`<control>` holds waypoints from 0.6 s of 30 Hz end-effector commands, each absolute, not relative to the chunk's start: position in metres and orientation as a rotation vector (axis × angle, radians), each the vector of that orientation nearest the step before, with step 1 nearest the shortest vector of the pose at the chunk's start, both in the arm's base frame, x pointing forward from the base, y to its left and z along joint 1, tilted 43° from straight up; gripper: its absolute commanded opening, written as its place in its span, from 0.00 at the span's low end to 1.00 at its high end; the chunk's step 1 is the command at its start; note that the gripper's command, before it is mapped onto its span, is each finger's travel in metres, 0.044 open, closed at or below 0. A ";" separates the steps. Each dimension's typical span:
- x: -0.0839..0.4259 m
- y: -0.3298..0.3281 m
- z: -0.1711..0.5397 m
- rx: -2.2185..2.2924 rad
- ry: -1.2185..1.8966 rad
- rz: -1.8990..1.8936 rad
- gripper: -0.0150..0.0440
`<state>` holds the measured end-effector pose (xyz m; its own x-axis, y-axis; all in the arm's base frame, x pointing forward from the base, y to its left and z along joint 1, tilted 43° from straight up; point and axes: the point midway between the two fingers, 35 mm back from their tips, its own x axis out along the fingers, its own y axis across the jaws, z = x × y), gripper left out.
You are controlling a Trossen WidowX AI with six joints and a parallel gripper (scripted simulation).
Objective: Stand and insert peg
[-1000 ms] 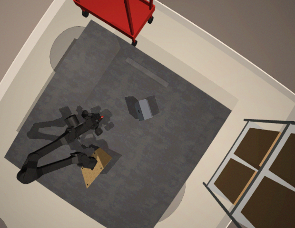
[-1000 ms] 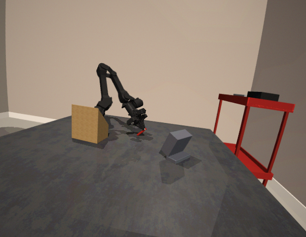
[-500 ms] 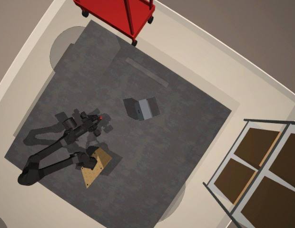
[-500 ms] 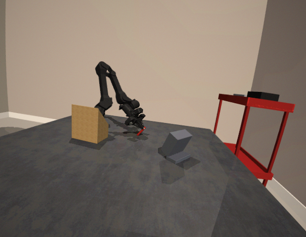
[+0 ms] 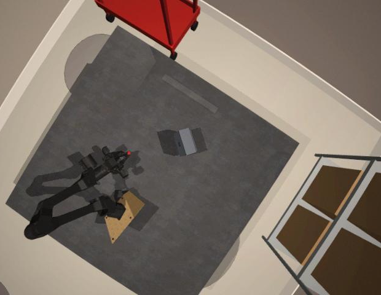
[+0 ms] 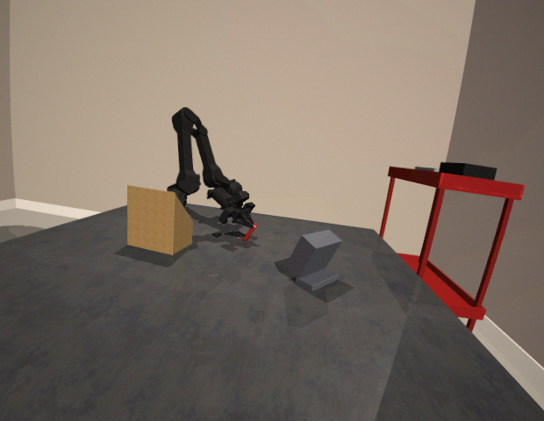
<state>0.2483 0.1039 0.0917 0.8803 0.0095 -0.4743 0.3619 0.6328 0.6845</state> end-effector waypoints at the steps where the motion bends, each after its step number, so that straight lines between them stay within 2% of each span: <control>1: 0.246 0.104 0.091 0.866 0.438 -0.227 0.34; 18: 0.235 0.109 0.091 0.843 0.302 -0.289 0.34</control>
